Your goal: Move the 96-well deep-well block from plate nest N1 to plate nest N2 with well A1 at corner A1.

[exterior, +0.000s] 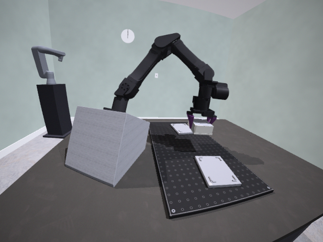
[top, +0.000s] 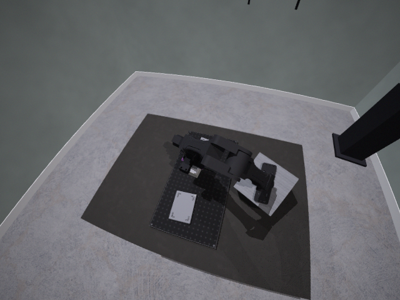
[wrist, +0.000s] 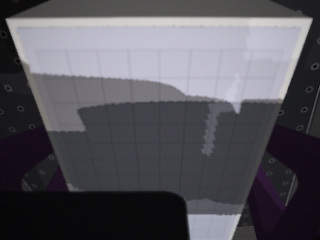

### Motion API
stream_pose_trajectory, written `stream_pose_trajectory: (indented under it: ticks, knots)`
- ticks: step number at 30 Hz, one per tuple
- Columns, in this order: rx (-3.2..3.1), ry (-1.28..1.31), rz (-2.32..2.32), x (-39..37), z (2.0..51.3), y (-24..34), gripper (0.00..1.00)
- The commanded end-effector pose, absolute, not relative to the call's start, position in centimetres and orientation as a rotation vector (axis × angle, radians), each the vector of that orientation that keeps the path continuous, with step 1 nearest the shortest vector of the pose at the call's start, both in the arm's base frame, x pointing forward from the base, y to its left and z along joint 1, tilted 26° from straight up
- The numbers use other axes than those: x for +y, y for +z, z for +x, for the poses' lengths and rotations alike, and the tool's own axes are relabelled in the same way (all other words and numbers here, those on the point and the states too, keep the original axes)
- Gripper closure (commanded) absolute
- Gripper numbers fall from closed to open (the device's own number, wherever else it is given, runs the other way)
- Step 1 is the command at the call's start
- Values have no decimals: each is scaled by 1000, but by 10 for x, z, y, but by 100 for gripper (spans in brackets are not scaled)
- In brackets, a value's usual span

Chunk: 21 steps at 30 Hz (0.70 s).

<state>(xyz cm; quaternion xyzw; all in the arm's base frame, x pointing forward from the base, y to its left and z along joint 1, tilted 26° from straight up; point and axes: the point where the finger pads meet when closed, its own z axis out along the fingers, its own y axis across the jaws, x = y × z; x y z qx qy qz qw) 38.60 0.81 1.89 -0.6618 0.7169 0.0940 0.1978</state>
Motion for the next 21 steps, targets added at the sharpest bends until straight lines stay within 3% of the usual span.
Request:
stream_pose_trajectory:
  ticks: [1, 21]
  knots:
    - [1987, 247, -1849, -3, 390, 22, 100]
    - [1988, 245, -1850, -59, 395, -2, 100]
